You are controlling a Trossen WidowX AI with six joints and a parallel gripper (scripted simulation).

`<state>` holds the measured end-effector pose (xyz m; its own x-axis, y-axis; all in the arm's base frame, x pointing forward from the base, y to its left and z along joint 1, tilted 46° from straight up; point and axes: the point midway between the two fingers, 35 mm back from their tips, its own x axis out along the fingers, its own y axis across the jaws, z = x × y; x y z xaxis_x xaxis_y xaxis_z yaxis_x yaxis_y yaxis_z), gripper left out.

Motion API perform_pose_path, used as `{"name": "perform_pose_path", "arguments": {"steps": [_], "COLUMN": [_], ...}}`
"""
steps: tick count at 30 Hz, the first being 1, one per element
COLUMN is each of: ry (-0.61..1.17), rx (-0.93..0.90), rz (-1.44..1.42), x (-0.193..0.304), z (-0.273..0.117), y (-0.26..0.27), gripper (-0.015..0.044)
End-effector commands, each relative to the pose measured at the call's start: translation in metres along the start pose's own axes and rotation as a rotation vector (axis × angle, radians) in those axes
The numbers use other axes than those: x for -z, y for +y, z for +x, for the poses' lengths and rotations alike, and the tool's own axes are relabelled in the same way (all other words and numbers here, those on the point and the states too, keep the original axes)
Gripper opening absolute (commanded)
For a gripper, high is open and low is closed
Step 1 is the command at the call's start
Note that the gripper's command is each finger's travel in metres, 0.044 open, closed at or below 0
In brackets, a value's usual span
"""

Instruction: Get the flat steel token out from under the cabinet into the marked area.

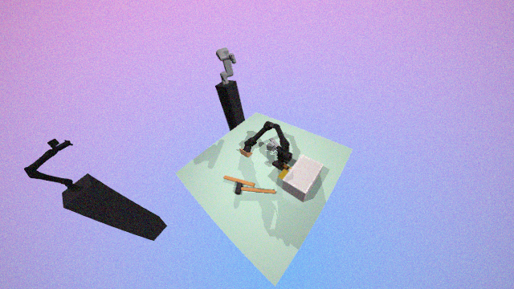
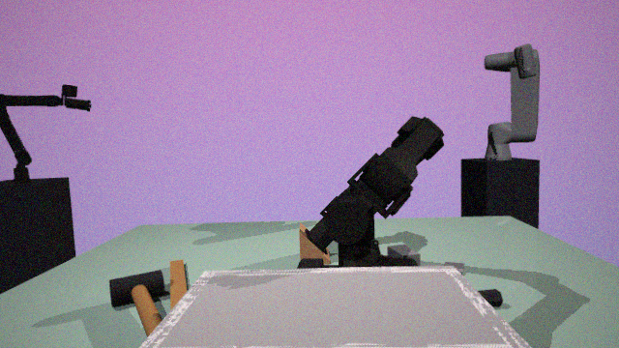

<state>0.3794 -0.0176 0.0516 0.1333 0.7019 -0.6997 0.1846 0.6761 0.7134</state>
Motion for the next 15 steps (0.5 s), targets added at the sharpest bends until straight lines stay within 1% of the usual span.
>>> {"name": "perform_pose_path", "arguments": {"steps": [1, 15], "ry": [0.003, 0.004], "rx": [0.001, 0.001], "rz": [-0.008, -0.007], "x": [0.005, 0.018], "z": [0.001, 0.001], "y": [0.001, 0.0], "gripper": [0.0, 0.0]}}
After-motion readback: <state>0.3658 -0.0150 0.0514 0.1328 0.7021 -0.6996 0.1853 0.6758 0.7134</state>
